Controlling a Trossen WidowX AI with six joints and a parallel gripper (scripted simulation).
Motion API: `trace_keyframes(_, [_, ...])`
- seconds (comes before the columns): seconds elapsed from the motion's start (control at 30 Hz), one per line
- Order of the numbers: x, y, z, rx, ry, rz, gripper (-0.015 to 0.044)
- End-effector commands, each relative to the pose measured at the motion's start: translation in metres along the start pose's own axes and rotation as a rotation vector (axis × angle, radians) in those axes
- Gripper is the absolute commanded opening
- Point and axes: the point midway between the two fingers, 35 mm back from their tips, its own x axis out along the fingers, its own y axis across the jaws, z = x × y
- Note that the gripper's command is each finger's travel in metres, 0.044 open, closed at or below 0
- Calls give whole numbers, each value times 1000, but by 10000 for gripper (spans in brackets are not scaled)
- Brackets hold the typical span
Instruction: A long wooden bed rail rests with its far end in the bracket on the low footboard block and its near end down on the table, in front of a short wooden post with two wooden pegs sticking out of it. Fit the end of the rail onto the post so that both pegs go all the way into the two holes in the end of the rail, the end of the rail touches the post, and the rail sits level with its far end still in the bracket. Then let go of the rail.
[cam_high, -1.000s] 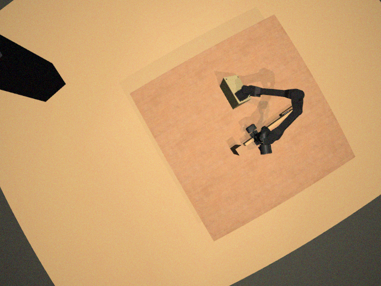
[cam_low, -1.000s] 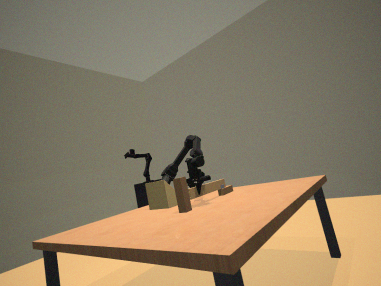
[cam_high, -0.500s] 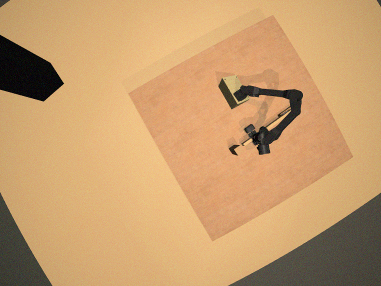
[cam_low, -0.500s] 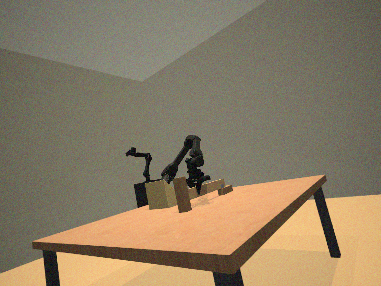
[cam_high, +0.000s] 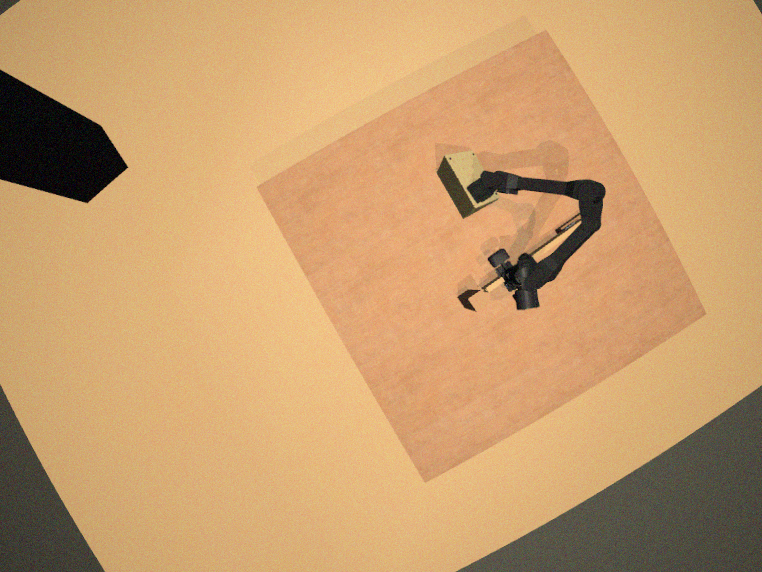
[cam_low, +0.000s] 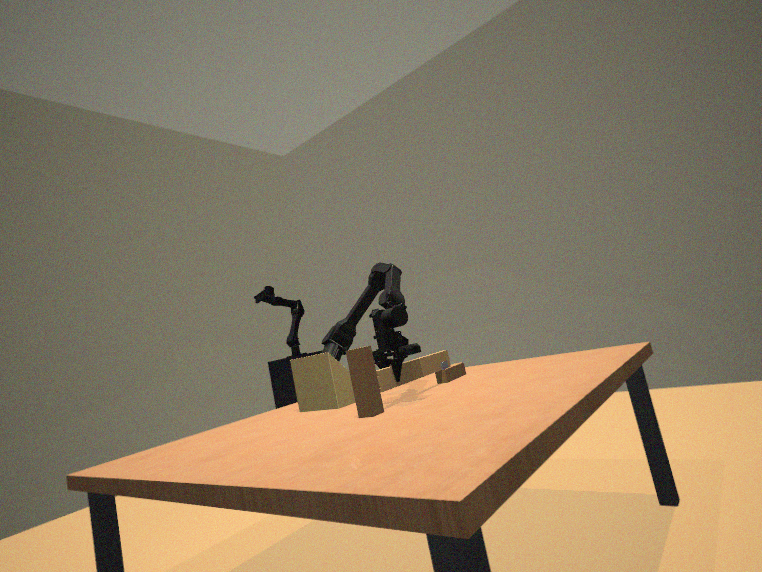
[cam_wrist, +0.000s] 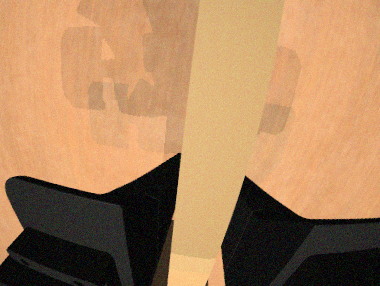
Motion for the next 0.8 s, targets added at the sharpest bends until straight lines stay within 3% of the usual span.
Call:
trace_keyframes(0.0, [-2,0,-2,1,1,-4,0])
trace_keyframes(0.77, [-1,0,-9,1,1,-4,0])
